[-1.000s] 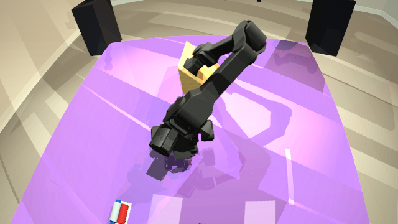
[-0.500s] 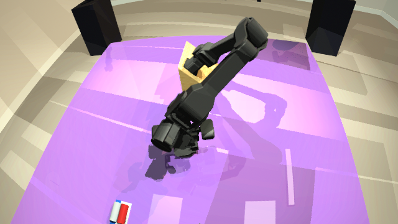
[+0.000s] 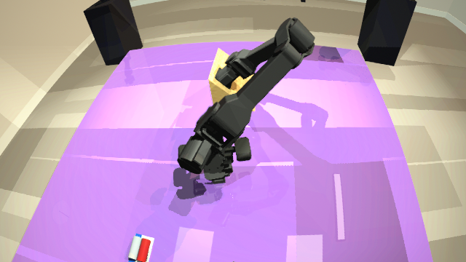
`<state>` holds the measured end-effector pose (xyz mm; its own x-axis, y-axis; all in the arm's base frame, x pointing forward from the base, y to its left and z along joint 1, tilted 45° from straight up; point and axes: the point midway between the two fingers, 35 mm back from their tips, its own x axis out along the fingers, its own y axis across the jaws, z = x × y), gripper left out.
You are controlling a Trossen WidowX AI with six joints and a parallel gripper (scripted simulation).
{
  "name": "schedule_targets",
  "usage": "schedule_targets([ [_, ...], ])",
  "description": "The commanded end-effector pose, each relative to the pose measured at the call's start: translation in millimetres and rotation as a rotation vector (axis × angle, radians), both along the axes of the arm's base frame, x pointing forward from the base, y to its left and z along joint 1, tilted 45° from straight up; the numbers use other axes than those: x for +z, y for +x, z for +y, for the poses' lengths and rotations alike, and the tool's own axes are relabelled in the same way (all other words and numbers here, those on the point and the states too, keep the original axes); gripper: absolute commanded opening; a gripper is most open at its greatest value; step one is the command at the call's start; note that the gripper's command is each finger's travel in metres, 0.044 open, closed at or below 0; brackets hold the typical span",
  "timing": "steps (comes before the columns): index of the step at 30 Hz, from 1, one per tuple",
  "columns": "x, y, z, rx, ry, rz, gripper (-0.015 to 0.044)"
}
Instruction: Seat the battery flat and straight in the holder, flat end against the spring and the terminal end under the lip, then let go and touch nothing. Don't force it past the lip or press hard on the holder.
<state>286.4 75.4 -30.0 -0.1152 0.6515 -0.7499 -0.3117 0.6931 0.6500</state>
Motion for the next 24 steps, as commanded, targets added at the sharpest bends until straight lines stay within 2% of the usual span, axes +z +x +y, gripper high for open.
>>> schedule_targets([
  [1, 0.0, -3.9, -0.1, -0.008, 0.004, -0.002, 0.0082],
  [20, -0.4, -7.2, -0.7, -0.014, 0.001, -0.007, 0.0082],
  [24, -0.4, -7.2, -0.7, -0.014, 0.001, -0.007, 0.0184],
])
